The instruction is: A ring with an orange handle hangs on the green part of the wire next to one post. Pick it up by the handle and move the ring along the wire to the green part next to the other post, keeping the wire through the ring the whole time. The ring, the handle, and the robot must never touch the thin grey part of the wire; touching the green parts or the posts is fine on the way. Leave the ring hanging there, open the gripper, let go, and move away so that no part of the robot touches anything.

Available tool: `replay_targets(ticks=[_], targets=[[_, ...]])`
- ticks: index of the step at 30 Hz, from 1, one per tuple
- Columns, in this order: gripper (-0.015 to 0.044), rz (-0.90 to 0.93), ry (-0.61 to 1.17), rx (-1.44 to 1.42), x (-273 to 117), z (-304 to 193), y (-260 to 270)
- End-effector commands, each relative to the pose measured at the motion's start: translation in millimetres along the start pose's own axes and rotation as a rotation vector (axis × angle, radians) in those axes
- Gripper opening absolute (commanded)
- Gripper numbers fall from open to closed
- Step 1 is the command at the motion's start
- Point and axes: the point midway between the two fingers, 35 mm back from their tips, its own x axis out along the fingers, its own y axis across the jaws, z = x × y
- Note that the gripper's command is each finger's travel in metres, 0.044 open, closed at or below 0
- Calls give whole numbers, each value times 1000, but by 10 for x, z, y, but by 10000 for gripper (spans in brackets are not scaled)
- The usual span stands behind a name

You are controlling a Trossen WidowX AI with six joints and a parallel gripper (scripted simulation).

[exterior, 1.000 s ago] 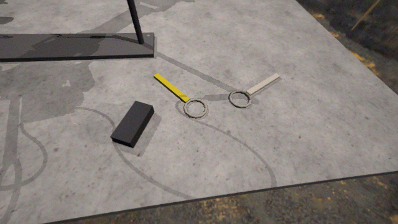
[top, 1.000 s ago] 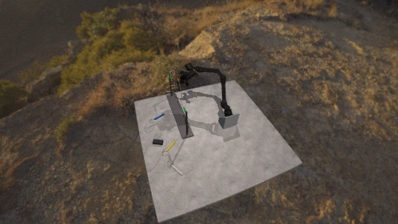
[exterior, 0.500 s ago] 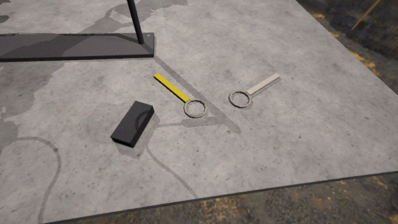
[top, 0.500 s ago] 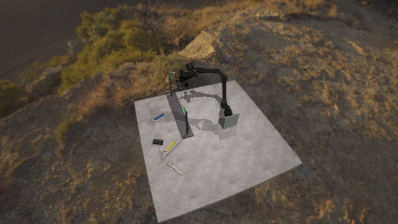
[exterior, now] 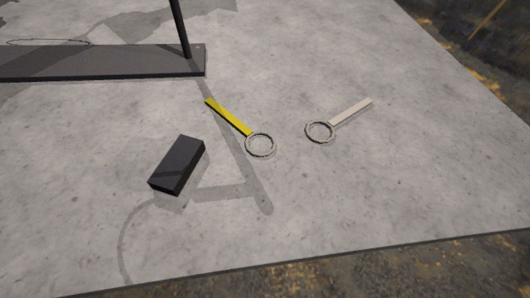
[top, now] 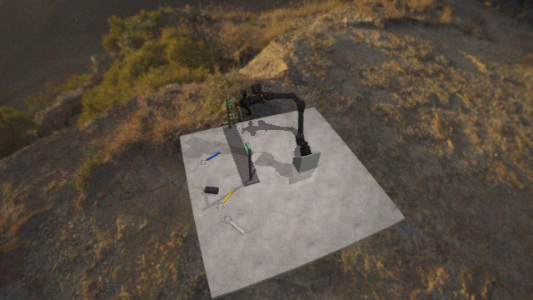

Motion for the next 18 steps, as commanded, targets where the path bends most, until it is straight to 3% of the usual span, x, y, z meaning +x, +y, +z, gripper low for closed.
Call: replay_targets(ticks=[1, 18], targets=[[-150, -51, 1, -92, -6, -5, -63], [-150, -233, -12, -414, -33, 58, -306]])
